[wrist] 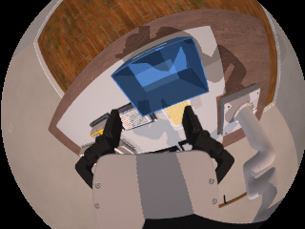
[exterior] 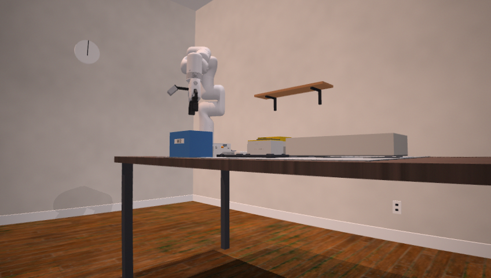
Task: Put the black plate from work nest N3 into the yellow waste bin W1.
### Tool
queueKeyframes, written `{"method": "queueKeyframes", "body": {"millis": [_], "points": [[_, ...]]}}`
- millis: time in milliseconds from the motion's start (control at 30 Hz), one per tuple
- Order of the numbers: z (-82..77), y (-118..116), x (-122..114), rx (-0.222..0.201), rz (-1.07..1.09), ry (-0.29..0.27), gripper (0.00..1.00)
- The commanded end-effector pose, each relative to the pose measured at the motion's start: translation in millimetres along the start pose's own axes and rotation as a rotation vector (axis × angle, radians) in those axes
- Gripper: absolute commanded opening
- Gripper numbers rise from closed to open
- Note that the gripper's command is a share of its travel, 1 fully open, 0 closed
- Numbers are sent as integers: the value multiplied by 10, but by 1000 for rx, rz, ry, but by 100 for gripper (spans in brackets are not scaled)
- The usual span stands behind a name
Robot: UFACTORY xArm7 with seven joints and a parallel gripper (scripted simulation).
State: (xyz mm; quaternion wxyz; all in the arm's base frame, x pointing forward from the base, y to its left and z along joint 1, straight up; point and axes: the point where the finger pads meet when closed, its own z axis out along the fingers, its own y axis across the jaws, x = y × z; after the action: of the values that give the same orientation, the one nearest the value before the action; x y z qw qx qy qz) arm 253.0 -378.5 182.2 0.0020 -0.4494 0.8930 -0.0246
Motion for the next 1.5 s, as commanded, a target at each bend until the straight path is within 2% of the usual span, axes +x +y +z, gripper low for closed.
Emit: {"method": "queueKeyframes", "body": {"millis": [0, 200, 267, 700, 767, 833, 1333, 1400, 1467], "points": [[-35, -56, -145, 3, -82, -1, 100], [-69, -120, -436, 1, -258, -5, 100], [-69, -120, -436, 1, -258, -5, 100], [-141, -193, -1039, -3, -587, -13, 100], [-153, -195, -1139, -4, -654, -15, 100], [-153, -195, -1139, -4, -654, -15, 100], [-248, -150, -1882, -7, -1083, -26, 100], [-248, -150, -1882, -7, -1083, -26, 100], [-261, -135, -1980, -7, -1149, -28, 100]]}}
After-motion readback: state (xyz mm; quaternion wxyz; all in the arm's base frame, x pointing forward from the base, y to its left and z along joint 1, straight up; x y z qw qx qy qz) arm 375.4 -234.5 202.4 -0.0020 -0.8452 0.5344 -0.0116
